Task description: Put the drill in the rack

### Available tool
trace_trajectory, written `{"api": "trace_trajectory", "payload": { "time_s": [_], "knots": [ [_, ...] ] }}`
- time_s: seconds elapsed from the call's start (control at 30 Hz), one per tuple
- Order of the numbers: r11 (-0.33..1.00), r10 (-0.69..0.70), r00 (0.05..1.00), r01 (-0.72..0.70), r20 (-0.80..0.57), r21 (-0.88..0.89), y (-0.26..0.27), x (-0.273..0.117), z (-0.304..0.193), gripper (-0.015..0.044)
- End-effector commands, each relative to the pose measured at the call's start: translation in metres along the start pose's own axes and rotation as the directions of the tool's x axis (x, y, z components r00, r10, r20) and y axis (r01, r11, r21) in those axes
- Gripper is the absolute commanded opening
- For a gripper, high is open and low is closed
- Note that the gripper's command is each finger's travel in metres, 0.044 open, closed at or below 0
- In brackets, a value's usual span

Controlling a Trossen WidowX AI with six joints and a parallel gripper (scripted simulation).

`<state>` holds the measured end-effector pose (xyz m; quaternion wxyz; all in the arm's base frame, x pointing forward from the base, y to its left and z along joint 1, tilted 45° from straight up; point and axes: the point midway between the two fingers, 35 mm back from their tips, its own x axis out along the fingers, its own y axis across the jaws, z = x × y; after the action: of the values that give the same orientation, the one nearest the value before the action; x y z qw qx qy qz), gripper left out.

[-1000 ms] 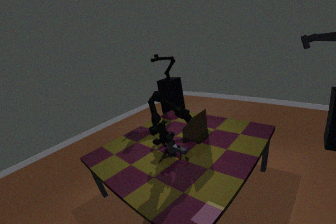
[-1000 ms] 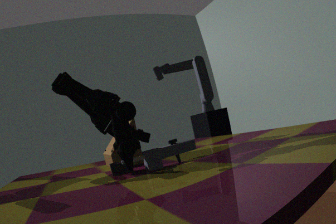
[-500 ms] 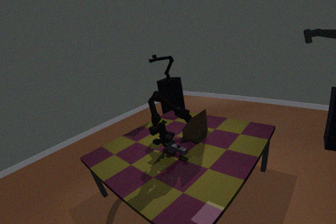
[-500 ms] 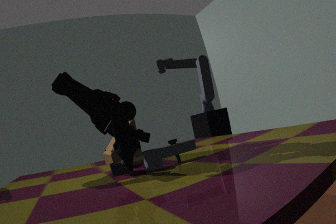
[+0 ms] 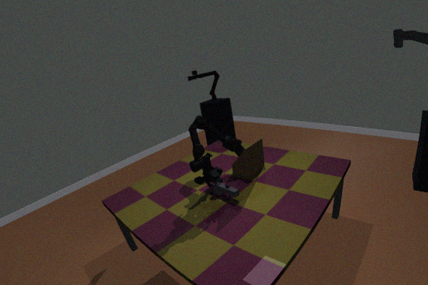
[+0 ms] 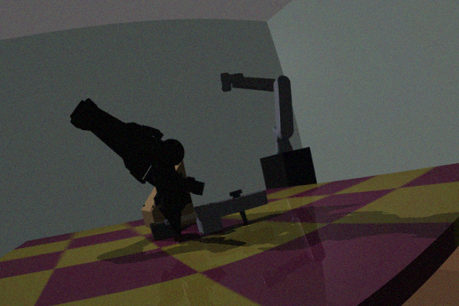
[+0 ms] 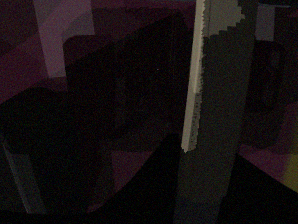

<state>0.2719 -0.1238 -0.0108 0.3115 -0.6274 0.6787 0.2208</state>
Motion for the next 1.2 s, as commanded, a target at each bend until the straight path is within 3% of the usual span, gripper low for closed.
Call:
{"api": "trace_trajectory", "payload": {
  "time_s": [0.0,1.17],
  "knots": [
    [1.0,-0.004,1.0,0.004,0.005,-0.001,0.0,-0.001,-0.004,0.0],
    [1.0,-0.004,1.0,0.004,0.003,-0.001,-0.001,-0.002,-0.058,0.0]
  ]
}}
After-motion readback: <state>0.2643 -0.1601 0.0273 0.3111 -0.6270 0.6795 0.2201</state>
